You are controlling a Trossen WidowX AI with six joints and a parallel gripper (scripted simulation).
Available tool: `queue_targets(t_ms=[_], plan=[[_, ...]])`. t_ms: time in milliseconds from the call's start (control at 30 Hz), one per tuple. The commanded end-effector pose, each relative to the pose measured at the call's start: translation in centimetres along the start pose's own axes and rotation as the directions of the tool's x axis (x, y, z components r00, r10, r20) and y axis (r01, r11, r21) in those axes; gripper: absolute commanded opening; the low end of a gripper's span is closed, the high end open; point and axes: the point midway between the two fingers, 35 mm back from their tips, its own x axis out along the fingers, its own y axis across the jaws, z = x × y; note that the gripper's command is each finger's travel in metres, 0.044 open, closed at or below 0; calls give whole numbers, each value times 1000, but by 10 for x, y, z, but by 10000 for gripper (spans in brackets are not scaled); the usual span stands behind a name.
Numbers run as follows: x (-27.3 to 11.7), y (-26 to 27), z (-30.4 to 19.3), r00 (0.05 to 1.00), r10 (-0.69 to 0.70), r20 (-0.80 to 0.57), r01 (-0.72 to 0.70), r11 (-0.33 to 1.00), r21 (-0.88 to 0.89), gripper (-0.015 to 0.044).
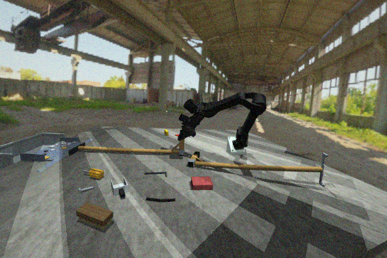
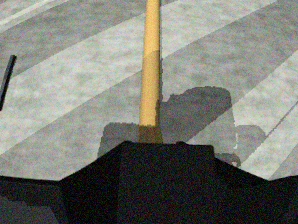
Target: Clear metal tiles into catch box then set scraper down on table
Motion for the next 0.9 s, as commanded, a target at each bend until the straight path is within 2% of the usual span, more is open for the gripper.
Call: queue_targets(t_ms=[0,867], plan=[[-2,-3,1,1000,14,6,-14,1000,-20,0],[-31,-9,-33,1000,15,1,-15,1000,-24,0]])
